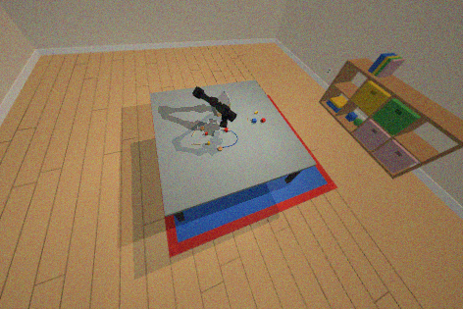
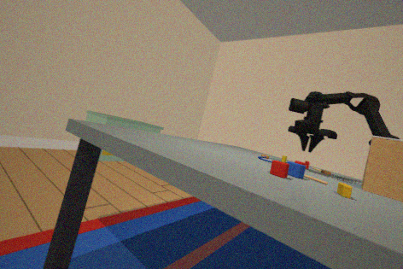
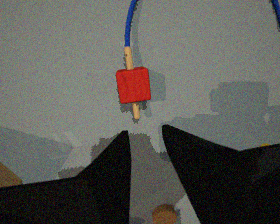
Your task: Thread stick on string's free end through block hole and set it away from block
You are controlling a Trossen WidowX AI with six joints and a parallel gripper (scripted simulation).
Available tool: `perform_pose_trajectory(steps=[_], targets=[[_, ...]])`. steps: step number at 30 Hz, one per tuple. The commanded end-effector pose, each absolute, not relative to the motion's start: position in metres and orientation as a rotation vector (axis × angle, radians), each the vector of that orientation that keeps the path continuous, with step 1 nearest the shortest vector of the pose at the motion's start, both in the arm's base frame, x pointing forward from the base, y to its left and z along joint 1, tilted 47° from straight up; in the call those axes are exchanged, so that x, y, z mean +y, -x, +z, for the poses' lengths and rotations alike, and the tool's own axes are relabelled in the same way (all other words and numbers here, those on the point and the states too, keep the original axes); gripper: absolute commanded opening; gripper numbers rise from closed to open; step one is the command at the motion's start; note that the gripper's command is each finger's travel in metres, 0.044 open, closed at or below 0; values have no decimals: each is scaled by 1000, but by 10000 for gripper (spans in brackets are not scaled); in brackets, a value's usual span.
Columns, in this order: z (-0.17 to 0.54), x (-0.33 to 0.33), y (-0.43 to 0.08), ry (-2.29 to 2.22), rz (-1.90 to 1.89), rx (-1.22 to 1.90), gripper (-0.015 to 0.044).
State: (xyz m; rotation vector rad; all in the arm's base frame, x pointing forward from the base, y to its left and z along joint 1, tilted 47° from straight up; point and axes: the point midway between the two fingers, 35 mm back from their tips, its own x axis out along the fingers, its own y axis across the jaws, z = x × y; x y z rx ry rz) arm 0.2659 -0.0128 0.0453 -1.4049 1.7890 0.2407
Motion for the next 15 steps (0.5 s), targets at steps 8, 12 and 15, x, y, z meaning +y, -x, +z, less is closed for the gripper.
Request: perform_pose_trajectory(steps=[8, 12, 15], targets=[[32, -27, -264, 1412, 244, 1797, 121], [28, -31, -264, 1412, 244, 1797, 121], [25, -35, -264, 1412, 244, 1797, 121]])
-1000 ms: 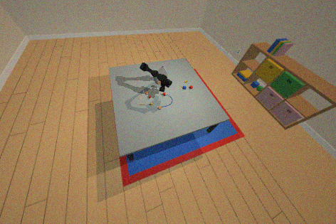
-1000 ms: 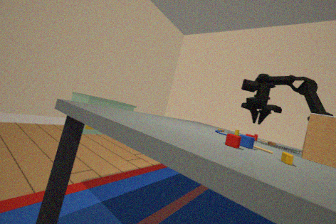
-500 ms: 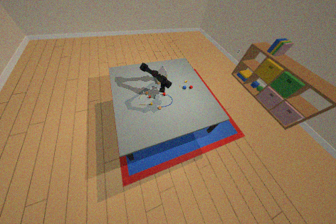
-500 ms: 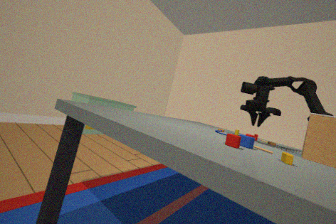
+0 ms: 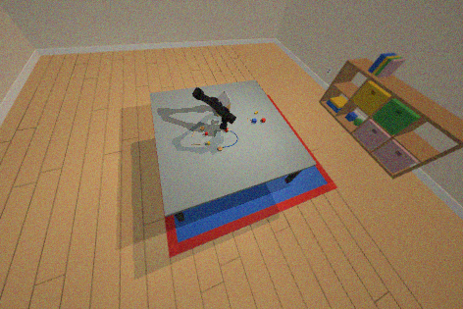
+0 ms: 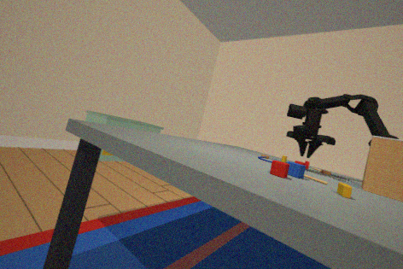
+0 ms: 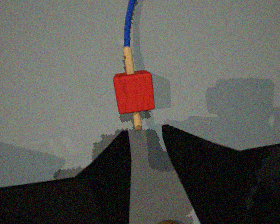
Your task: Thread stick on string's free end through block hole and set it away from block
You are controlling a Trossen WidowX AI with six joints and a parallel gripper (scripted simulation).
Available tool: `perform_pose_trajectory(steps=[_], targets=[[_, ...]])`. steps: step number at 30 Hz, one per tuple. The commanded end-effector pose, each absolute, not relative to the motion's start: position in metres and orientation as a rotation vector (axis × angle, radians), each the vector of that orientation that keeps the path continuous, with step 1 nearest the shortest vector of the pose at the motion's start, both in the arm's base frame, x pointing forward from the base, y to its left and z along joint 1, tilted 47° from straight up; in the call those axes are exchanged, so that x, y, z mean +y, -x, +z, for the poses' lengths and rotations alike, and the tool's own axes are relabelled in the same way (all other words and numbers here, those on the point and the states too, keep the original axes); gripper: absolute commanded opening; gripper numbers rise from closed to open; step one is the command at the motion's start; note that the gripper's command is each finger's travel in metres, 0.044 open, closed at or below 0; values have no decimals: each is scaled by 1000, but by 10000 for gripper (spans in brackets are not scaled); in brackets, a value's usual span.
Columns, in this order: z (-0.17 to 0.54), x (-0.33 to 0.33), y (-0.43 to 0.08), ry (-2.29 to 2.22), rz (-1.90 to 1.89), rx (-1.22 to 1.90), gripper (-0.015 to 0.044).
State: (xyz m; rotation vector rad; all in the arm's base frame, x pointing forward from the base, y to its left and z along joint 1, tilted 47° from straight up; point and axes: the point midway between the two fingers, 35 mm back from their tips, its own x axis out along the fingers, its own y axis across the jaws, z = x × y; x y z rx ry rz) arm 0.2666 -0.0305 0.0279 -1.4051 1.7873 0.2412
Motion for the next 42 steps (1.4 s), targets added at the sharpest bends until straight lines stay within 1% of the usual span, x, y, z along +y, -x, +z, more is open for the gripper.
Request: perform_pose_trajectory(steps=[1, 23, 32, 36, 37, 42], targets=[[24, -36, -264, 1412, 243, 1797, 121], [0, -64, -260, 1416, 237, 1800, 121], [0, -64, -259, 1416, 237, 1801, 121], [0, -63, -261, 1408, 235, 1796, 16], [0, -63, -261, 1408, 235, 1796, 0], [0, -63, -261, 1408, 235, 1796, 0]])
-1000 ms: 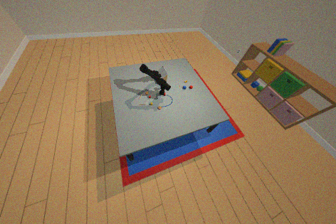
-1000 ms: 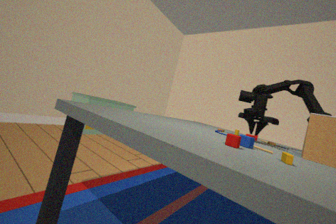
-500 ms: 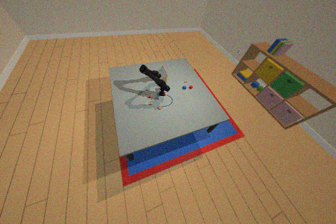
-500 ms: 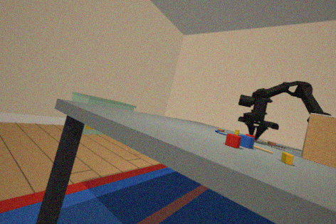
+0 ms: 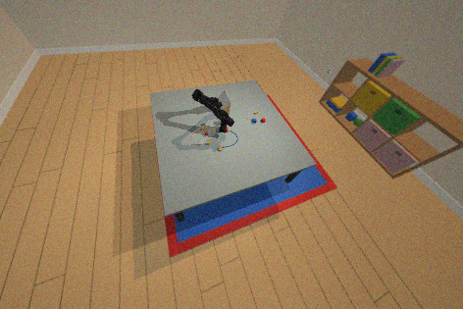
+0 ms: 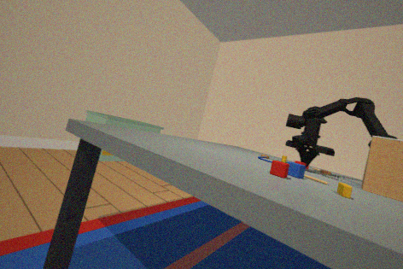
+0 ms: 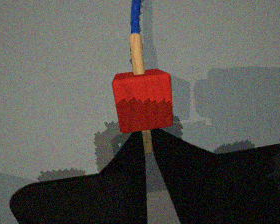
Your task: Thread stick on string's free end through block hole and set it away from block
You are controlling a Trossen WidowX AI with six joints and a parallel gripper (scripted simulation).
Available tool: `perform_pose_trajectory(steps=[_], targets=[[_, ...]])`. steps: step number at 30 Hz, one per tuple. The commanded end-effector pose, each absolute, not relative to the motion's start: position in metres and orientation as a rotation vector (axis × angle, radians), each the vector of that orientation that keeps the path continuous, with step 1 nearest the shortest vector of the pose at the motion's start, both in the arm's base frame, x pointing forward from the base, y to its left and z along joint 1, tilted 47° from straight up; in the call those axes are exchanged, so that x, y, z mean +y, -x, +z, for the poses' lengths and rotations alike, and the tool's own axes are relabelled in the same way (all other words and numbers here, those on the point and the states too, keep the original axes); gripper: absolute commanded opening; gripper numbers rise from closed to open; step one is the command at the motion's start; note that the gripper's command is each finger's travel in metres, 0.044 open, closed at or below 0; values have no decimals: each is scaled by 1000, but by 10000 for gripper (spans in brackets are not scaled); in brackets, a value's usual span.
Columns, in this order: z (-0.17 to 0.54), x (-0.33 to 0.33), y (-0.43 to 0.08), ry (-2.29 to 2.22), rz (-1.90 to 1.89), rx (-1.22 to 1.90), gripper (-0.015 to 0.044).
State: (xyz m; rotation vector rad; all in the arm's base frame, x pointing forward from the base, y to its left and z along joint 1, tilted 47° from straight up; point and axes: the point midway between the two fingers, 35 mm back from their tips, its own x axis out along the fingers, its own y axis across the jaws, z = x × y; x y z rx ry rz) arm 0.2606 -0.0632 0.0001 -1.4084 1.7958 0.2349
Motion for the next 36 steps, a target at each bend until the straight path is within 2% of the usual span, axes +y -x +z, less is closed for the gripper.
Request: perform_pose_trajectory(steps=[1, 36], targets=[[0, -63, -261, 1408, 235, 1796, 0], [1, -68, -269, 1437, 325, 1694, 0]])
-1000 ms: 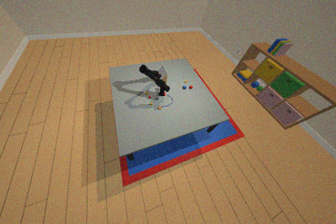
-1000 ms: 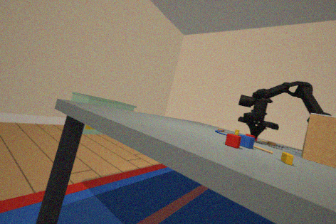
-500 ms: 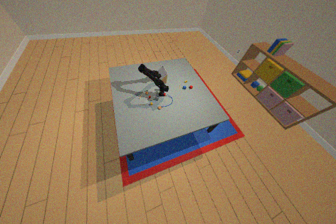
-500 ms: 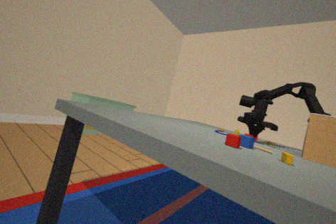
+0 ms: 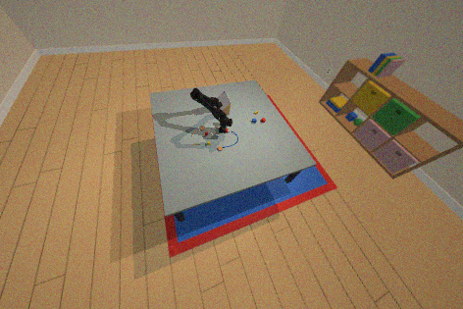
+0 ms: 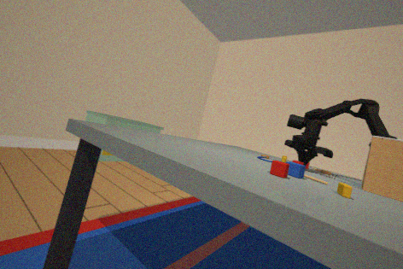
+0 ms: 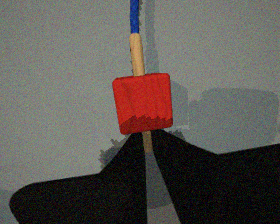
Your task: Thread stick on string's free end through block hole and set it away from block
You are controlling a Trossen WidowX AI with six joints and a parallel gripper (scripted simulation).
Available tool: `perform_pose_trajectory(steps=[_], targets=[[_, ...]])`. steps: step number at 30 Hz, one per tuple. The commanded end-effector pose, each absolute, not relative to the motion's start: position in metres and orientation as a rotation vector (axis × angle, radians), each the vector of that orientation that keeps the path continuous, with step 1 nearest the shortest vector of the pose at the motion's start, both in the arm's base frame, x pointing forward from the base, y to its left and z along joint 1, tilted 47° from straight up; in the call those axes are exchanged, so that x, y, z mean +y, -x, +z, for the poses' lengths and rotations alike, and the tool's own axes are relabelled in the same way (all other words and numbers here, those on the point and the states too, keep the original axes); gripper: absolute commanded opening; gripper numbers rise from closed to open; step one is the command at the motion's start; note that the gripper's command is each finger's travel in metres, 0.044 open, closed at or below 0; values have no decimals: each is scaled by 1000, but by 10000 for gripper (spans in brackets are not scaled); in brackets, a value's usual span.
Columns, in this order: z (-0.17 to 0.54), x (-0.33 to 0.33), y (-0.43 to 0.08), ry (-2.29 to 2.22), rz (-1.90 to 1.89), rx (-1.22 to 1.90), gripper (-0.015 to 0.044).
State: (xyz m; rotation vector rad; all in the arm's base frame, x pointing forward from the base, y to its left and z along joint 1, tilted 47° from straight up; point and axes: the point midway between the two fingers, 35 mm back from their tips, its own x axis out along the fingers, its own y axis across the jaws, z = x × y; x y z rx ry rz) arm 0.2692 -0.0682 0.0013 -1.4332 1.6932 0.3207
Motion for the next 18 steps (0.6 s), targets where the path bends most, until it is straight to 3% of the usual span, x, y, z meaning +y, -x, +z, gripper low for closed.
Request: perform_pose_trajectory(steps=[1, 18], targets=[[1, -68, -269, 1437, 325, 1694, 0], [11, -80, -260, 1433, 308, 1689, 0]])
